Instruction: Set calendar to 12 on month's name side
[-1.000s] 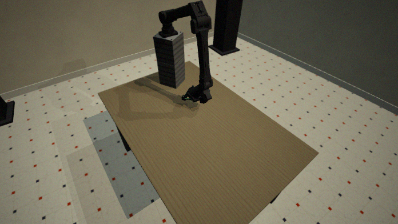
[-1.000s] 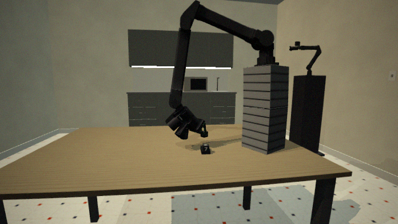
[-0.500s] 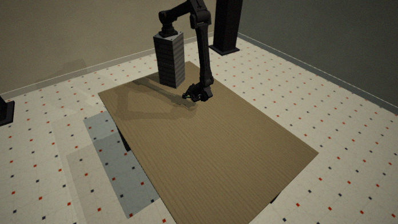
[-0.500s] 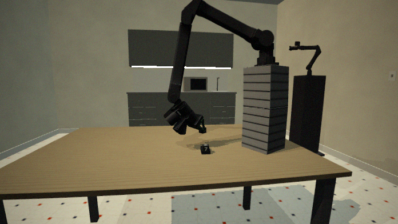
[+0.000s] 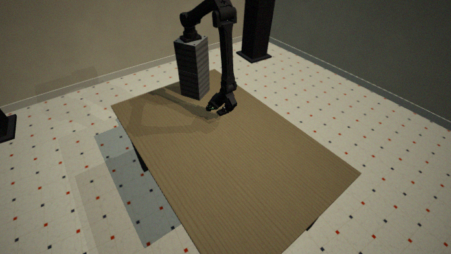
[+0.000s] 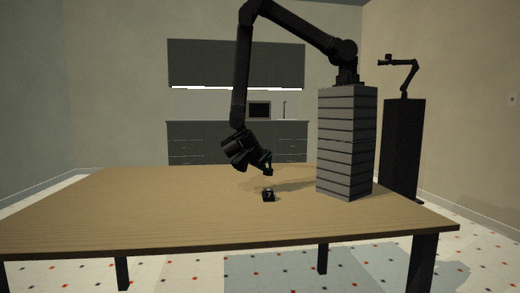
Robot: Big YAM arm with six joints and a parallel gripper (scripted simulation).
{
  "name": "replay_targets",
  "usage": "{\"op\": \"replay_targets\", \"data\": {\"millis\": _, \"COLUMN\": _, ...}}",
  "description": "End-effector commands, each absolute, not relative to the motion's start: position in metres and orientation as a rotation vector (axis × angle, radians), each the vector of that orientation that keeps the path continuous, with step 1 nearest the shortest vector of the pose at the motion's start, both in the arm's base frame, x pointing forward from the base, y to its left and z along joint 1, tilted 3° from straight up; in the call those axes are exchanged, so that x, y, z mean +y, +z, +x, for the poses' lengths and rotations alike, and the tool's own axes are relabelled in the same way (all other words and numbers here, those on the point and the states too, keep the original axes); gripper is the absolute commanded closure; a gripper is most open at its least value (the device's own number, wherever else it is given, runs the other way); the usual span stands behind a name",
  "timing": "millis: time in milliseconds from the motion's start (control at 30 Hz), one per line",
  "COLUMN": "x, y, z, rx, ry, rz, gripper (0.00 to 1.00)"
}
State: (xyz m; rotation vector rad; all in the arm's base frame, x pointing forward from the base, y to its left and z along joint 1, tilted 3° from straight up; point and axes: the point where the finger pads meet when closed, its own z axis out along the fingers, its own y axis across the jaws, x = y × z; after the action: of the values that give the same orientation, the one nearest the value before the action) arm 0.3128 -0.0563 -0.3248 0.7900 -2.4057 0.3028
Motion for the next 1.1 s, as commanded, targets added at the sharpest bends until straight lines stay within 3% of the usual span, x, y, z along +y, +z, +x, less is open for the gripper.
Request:
{"op": "replay_targets", "data": {"millis": 0, "x": -0.0640, "y": -0.3070, "z": 0.3396, "rx": -2.524, "ry": 0.298, "rz": 0.840, "gripper": 0.75}}
{"op": "replay_targets", "data": {"millis": 1067, "x": -0.0678, "y": -0.3067, "z": 0.3325, "rx": -2.959, "ry": 0.106, "rz": 1.011, "gripper": 0.75}}
